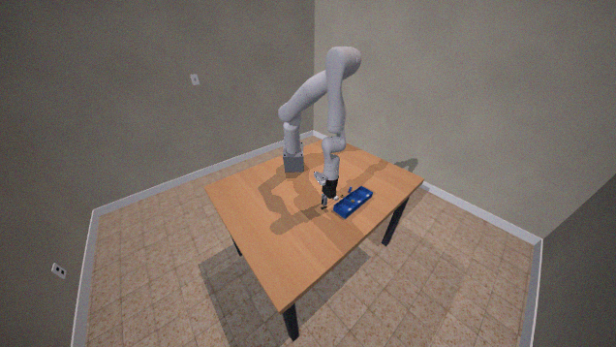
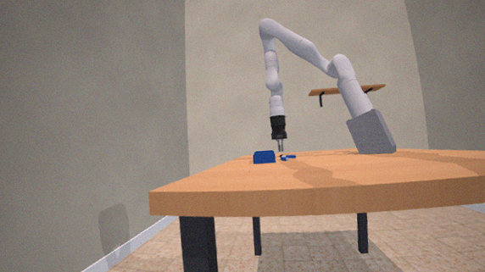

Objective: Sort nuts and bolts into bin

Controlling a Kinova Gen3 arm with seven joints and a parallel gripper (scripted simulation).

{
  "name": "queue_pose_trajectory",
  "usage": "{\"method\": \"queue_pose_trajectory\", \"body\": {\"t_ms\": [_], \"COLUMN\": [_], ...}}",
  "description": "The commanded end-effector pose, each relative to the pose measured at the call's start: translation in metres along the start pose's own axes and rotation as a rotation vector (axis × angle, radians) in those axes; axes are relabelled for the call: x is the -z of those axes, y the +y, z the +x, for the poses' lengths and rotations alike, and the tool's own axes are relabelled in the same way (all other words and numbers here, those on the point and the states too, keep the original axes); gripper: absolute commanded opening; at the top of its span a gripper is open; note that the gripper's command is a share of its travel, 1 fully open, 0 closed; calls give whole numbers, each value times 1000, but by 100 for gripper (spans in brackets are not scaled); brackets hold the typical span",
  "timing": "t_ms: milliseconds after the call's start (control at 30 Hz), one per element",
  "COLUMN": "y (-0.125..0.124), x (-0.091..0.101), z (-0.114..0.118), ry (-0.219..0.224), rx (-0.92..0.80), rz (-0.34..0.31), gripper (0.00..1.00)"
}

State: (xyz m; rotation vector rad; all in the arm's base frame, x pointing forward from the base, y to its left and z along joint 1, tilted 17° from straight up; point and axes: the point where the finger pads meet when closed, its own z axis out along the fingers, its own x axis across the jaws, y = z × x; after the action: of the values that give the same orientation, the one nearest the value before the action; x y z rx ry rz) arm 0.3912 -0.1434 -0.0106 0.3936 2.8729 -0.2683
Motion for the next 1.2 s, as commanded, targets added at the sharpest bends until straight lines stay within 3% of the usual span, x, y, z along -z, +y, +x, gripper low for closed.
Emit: {"method": "queue_pose_trajectory", "body": {"t_ms": [0, 200, 867, 900, 1167], "y": [5, 5, 5, 5, 5], "x": [12, 32, 32, 32, 32], "z": [-5, -5, -5, -5, -5], "ry": [-14, -14, -14, -14, -14], "rx": [7, 7, 7, 7, 7], "rz": [-6, -6, -6, -6, -6], "gripper": [32, 32, 32, 62, 62]}}
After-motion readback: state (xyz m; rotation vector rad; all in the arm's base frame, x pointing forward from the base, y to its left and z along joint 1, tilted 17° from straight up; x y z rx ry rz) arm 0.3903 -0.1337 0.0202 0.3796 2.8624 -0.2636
